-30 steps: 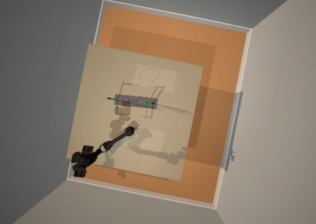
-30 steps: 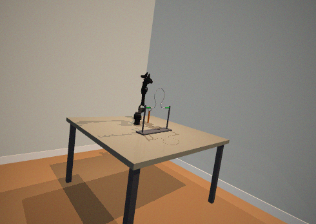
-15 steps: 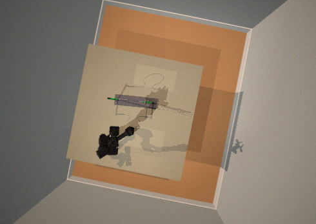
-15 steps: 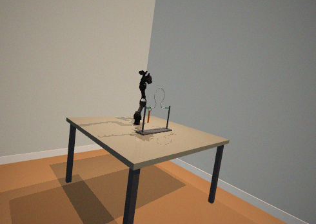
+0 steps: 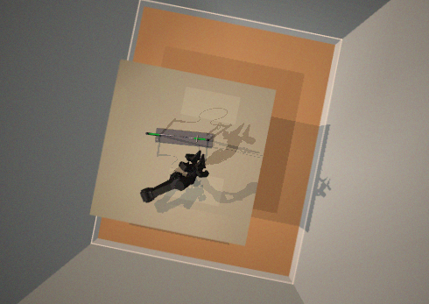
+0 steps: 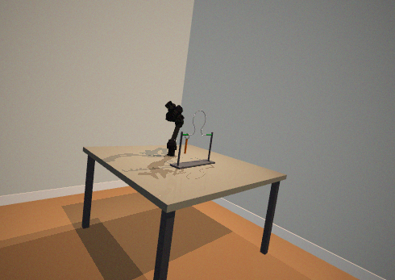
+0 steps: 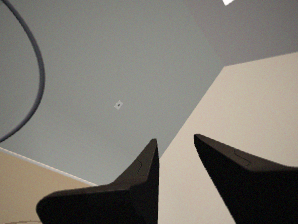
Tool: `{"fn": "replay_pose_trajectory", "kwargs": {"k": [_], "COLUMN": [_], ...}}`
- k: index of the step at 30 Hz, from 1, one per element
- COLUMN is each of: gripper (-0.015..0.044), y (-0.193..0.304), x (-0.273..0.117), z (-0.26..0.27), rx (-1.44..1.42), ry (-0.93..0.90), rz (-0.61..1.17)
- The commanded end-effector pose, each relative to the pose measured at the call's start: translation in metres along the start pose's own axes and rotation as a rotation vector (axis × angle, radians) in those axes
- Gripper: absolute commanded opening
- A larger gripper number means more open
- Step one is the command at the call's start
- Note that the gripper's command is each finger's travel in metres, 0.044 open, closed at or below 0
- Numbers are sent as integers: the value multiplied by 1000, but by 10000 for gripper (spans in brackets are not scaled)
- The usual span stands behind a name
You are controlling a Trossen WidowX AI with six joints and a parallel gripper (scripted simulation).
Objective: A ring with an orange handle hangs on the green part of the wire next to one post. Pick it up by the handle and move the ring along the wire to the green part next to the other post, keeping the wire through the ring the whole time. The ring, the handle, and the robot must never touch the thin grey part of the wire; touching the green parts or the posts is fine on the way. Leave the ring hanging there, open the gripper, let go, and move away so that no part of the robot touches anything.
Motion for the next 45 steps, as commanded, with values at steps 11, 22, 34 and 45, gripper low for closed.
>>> {"fn": "replay_pose_trajectory", "kwargs": {"k": [11, 22, 34, 45], "gripper": [160, 160, 160, 160], "y": [136, 155, 141, 117], "x": [-38, -125, -140, -89], "z": [147, 258, 281, 269], "rx": [351, 716, 840, 841], "ry": [-295, -486, -537, -531], "rz": [100, 172, 192, 185]}}
Point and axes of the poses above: the point midway between the two fingers, 35 mm back from their tips, its own x axis out along the fingers, its own z axis across the jaws, y = z × x, the point moved 3 cm from there along -x, back along the fingers, and after that the axes turned 11 degrees about -x, right-handed, at the moved point
